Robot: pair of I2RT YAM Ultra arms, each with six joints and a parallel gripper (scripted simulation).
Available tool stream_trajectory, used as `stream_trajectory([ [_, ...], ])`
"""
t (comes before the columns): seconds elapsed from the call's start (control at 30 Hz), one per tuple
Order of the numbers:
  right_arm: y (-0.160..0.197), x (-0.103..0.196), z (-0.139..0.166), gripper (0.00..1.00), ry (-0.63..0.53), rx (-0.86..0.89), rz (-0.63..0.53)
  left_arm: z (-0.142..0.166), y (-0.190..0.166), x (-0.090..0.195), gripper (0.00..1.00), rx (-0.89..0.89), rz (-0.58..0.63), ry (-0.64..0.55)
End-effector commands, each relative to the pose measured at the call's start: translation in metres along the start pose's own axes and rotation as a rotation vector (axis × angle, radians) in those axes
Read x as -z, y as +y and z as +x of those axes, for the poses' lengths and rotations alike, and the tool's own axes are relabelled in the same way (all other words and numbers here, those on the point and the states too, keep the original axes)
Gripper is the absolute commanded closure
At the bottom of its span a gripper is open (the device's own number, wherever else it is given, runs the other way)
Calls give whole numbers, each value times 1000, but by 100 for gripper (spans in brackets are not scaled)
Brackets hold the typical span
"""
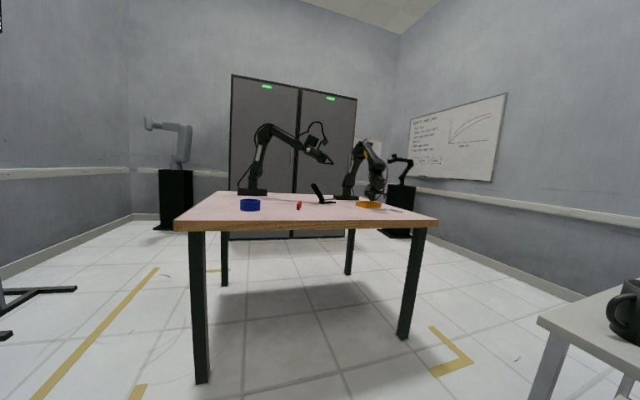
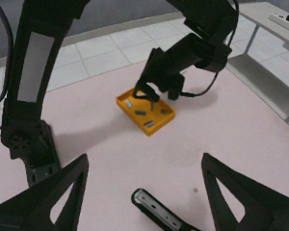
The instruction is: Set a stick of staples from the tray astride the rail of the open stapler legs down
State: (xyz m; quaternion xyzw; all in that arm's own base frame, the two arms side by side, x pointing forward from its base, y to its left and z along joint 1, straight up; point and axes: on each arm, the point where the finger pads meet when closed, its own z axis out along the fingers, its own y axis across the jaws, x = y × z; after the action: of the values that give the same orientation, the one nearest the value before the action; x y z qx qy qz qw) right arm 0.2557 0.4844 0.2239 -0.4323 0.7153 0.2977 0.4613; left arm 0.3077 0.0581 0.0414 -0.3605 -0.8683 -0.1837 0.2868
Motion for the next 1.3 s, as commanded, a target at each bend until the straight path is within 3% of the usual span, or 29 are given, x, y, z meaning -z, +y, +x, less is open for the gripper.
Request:
stream_trajectory([
  [0.0,1,3,-19,0,-44,1,0,0,1,7,0,25,9,-5],
  [0.43,1,3,-19,0,-44,1,0,0,1,7,0,25,9,-5],
  [0.53,2,1,-27,0,-73,-2,1,-9,2,8,34,60,27,-80],
  [0.6,2,1,-27,0,-73,-2,1,-9,2,8,34,60,27,-80],
  [0.7,4,-11,-31,0,-113,1,-2,-19,6,4,68,126,82,-224],
  [0.73,5,-18,-26,0,-114,1,-4,-17,9,3,73,158,99,-271],
  [1.03,8,-71,18,0,-91,4,-12,0,28,-1,73,347,173,-594],
  [1.27,8,-85,37,0,-64,4,-13,-5,11,-2,73,368,228,-679],
])
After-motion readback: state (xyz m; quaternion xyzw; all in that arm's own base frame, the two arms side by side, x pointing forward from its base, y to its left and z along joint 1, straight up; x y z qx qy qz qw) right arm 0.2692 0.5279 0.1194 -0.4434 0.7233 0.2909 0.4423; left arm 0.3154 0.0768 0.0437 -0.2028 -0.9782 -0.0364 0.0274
